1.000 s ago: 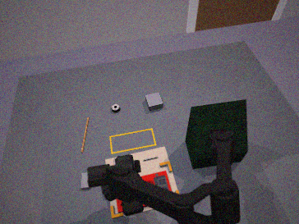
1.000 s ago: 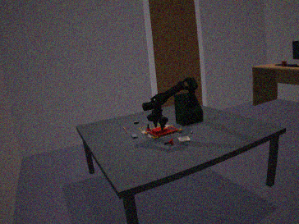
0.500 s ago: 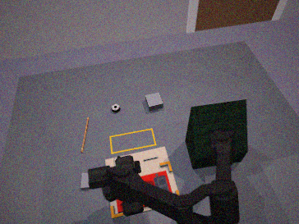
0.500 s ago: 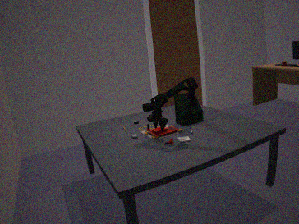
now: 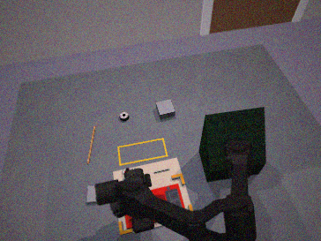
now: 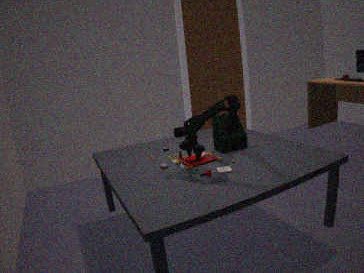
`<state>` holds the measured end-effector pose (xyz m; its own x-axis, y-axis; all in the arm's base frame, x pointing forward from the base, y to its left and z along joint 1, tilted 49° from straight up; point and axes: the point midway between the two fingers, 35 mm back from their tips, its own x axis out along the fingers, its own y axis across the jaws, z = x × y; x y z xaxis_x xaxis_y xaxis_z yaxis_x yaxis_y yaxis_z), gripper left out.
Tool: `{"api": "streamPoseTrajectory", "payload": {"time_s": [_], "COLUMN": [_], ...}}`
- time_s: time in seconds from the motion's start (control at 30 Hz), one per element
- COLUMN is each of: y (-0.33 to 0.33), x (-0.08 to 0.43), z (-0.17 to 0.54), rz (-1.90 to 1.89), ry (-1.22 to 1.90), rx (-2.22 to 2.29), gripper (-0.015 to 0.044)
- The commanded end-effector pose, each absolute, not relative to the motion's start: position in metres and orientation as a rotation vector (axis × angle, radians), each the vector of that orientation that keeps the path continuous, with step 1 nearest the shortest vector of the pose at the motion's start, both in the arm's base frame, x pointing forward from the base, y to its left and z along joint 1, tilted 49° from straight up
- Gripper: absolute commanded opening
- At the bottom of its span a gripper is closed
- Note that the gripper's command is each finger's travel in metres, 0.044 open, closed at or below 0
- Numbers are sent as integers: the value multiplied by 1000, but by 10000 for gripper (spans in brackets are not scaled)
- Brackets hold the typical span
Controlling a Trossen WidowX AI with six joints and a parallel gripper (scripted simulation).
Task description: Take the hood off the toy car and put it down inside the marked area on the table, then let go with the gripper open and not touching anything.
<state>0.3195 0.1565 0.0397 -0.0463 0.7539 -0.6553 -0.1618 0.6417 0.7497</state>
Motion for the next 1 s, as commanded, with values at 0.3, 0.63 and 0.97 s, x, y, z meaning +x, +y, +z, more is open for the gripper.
{"api": "streamPoseTrajectory", "payload": {"time_s": [0.3,0.63,0.97], "y": [156,154,149], "x": [320,320,320], "z": [40,41,45], "rz": [801,800,800], "ry": [1435,1435,1435], "rx": [533,532,532], "gripper": [315,111,0]}}
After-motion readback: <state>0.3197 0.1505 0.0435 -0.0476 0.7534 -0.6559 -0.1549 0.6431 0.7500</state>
